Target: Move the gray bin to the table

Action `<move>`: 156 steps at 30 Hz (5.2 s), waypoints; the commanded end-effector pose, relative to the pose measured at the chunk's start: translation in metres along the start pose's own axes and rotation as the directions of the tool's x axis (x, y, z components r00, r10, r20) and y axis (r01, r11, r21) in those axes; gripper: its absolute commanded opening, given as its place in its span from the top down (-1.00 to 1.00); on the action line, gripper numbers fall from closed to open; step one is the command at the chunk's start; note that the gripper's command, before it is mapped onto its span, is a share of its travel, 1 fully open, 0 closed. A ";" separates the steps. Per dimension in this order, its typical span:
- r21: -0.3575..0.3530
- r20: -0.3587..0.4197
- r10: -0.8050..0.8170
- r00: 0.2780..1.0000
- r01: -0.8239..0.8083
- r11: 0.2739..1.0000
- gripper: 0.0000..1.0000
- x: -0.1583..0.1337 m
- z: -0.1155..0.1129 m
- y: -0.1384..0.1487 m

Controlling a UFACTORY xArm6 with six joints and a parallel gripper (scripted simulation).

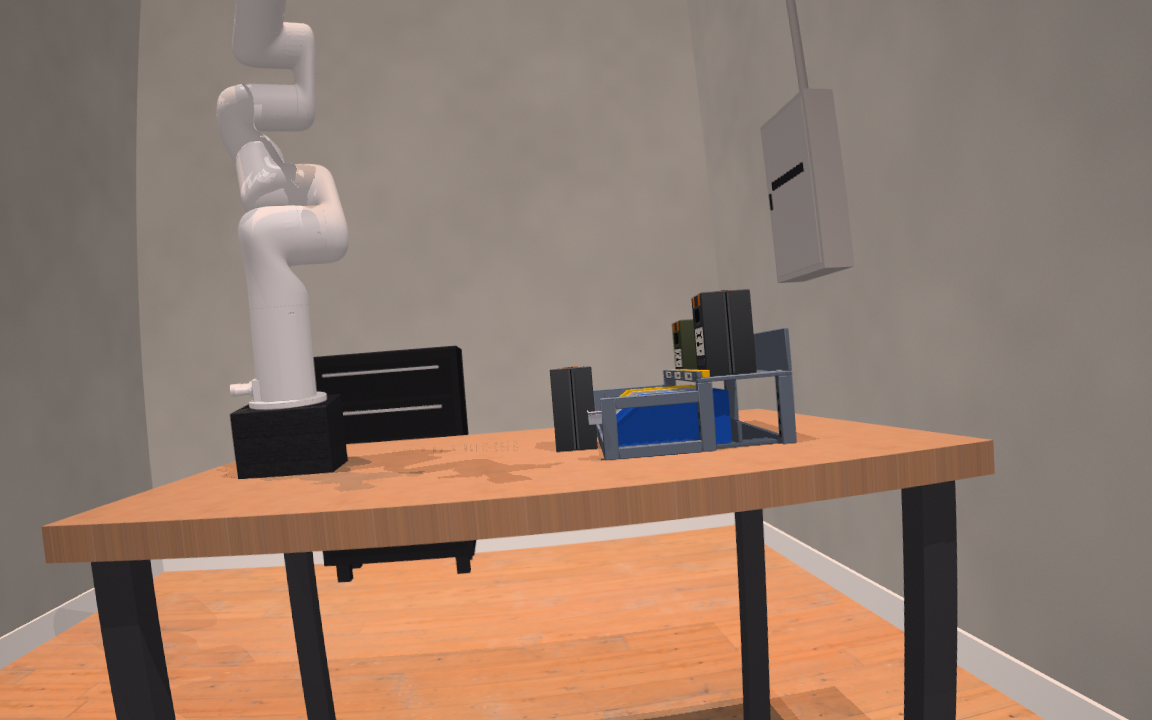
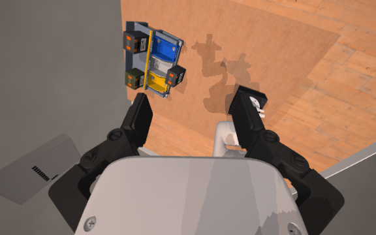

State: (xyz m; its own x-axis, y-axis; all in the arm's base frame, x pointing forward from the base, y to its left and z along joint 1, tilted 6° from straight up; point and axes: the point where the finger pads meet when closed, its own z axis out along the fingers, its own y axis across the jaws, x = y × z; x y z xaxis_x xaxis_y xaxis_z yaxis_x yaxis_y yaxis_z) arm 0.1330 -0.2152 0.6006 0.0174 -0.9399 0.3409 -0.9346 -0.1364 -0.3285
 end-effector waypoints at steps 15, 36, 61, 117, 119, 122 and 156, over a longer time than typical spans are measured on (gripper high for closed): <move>-0.242 0.086 0.199 0.976 -0.174 0.954 -1.00 0.000 0.000 -0.001; -0.409 0.115 0.342 0.933 -0.270 0.872 -1.00 0.000 0.000 0.000; -0.409 0.115 0.342 0.933 -0.270 0.872 -1.00 -0.026 0.010 -0.042; -0.407 0.116 0.343 0.932 -0.270 0.872 -1.00 -0.112 0.040 -0.183; -0.408 0.116 0.343 0.932 -0.270 0.872 -1.00 -0.123 0.044 -0.200; -0.408 0.116 0.343 0.932 -0.270 0.872 -1.00 -0.128 0.046 -0.208; -0.408 0.117 0.343 0.932 -0.270 0.872 -1.00 -0.182 0.065 -0.295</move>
State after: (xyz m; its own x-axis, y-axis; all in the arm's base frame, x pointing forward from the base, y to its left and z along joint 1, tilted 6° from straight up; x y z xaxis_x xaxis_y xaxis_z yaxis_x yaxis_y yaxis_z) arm 0.4118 -0.0333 0.5766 -0.2607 -0.9607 0.0948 -0.9637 0.2531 -0.0851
